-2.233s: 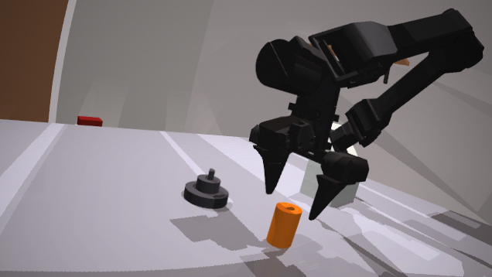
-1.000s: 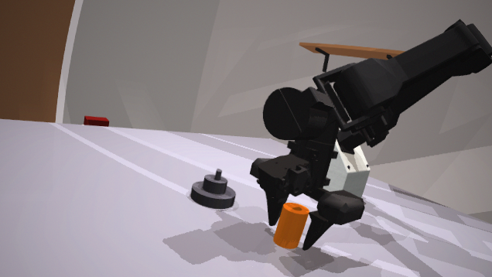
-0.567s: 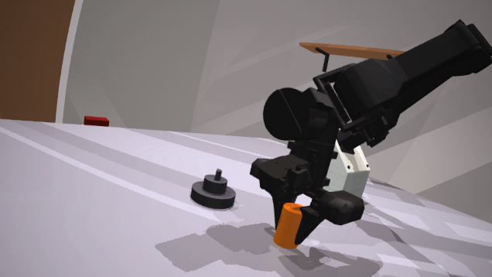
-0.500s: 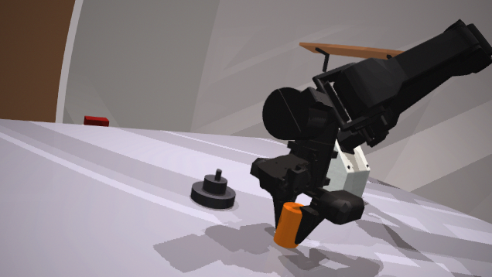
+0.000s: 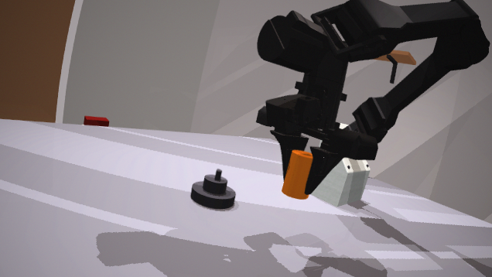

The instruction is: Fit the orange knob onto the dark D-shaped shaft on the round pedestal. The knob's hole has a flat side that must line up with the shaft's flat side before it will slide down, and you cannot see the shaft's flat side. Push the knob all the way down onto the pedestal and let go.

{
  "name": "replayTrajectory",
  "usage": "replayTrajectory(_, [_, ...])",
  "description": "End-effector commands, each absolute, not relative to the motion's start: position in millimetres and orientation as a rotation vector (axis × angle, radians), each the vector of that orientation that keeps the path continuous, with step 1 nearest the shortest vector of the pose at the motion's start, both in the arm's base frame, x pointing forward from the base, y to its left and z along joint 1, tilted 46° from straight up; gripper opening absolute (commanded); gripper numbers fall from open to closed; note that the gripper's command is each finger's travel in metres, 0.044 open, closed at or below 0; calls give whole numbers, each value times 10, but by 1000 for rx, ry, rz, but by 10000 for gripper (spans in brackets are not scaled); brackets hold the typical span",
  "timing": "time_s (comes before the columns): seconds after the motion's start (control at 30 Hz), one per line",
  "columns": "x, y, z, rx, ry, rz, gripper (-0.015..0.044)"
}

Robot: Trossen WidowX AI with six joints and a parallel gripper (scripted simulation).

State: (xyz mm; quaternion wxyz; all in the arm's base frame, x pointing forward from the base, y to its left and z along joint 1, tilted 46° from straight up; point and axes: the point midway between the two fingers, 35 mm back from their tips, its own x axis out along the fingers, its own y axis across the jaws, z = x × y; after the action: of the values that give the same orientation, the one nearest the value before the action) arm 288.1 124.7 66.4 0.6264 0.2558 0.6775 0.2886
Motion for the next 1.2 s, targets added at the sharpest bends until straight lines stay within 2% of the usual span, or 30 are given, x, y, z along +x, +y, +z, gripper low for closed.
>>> replayTrajectory(0.0, [2889,1056,862,585,1546,662,0])
replayTrajectory(0.33, [2863,849,1072,591,1545,668,0])
replayTrajectory(1.17, [3146,511,403,586,1544,662,0])
